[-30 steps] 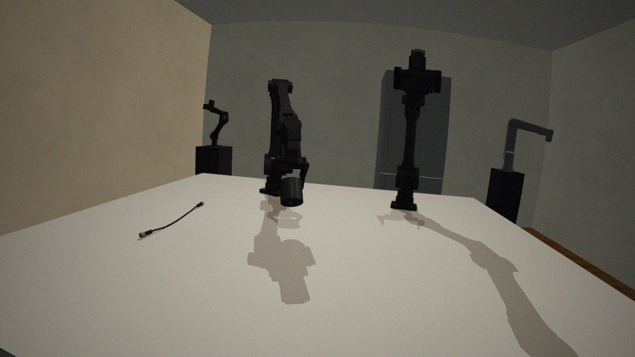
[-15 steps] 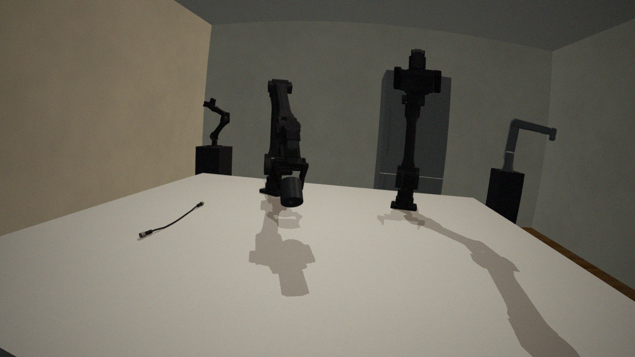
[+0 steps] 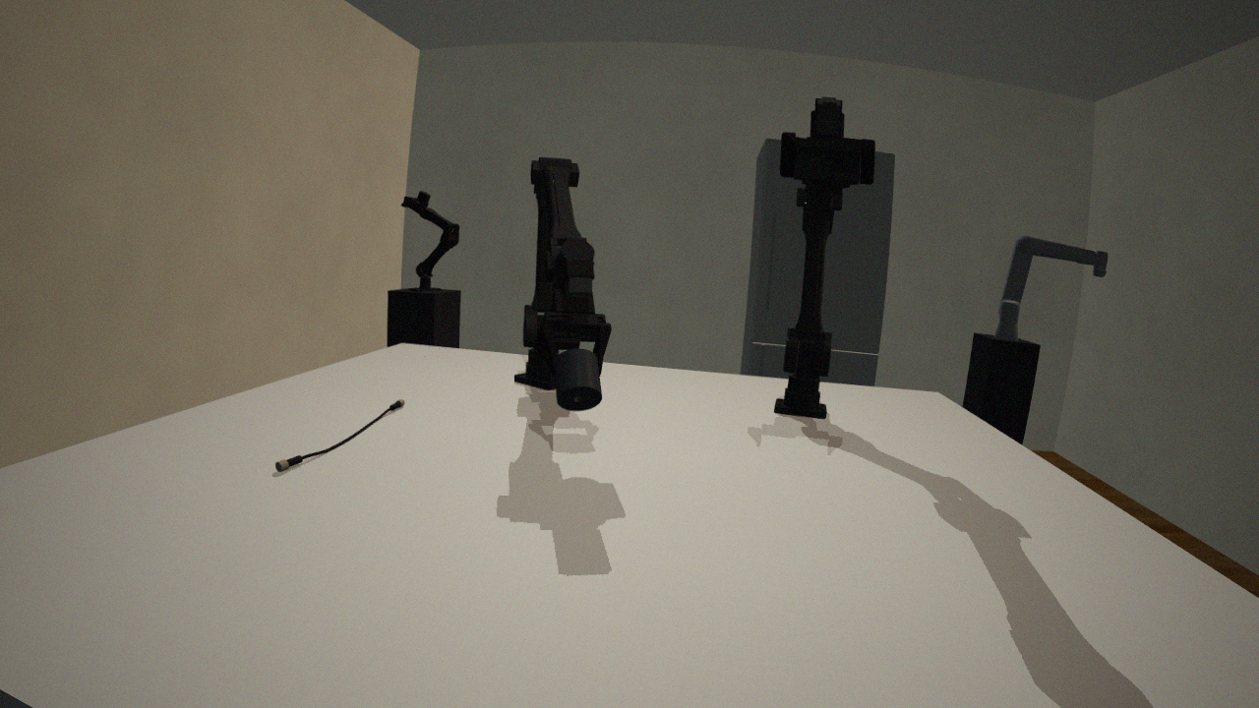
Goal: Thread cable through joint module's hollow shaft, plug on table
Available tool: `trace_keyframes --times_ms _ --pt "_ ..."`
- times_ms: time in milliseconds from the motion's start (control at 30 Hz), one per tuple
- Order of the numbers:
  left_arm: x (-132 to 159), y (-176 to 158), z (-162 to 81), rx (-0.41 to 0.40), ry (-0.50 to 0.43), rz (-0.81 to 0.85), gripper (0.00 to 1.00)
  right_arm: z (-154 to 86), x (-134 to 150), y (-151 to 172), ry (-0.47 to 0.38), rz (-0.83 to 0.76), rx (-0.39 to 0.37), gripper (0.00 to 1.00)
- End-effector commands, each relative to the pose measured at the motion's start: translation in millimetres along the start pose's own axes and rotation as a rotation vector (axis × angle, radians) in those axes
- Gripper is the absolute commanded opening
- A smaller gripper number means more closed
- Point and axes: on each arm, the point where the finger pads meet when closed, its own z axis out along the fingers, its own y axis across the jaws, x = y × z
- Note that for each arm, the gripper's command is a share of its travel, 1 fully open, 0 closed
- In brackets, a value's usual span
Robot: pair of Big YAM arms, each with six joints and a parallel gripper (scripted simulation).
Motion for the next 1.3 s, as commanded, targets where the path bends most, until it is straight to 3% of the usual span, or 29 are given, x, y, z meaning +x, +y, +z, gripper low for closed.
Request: trace_keyframes --times_ms 0,100,167,367,433,467,600,700,967,1000,1033,1100,1167,1267 --pt "-12.5 4.6 1.6 -0.010 -0.019 -0.008 1.00 -29.8 -80.4 1.6 -0.205 0.002 0.001 0.70" --pt "-12.5 4.6 1.6 -0.010 -0.019 -0.008 1.00 -31.7 -86.5 4.0 -0.232 0.005 -0.003 0.70" --pt "-12.5 4.6 1.6 -0.010 -0.019 -0.008 1.00 -25.7 -60.4 3.7 -0.201 0.004 -0.003 0.70" --pt "-12.5 4.6 1.6 -0.010 -0.019 -0.008 1.00 -32.2 -84.9 3.9 -0.271 0.004 -0.003 0.70" --pt "-12.5 4.6 1.6 -0.010 -0.019 -0.008 1.00 -32.1 -84.5 3.9 -0.281 0.003 -0.003 0.70" --pt "-12.5 4.6 1.6 -0.010 -0.019 -0.008 1.00 -28.2 -69.0 3.8 -0.261 0.003 -0.003 0.70" --pt "-12.5 4.6 1.6 -0.010 -0.019 -0.008 1.00 -32.3 -84.7 3.8 -0.298 0.003 -0.003 0.70" --pt "-12.5 4.6 1.6 -0.010 -0.019 -0.008 1.00 -27.9 -66.3 3.7 -0.284 0.003 -0.003 0.70" --pt "-12.5 4.6 1.6 -0.010 -0.019 -0.008 1.00 -33.4 -84.3 3.7 -0.353 0.002 -0.003 0.70" --pt "-12.5 4.6 1.6 -0.010 -0.019 -0.008 1.00 -32.9 -82.6 3.7 -0.355 0.001 -0.003 0.70" --pt "-12.5 4.6 1.6 -0.010 -0.019 -0.008 1.00 -28.1 -63.0 3.6 -0.328 0.001 -0.003 0.70" --pt "-12.5 4.6 1.6 -0.010 -0.019 -0.008 1.00 -28.1 -63.0 3.6 -0.328 0.001 -0.003 0.70" --pt "-12.5 4.6 1.6 -0.010 -0.019 -0.008 1.00 -33.2 -83.7 3.8 -0.373 0.001 -0.003 0.70" --pt "-12.5 4.6 1.6 -0.010 -0.019 -0.008 1.00 -33.0 -82.9 3.7 -0.387 0.000 -0.003 0.70"
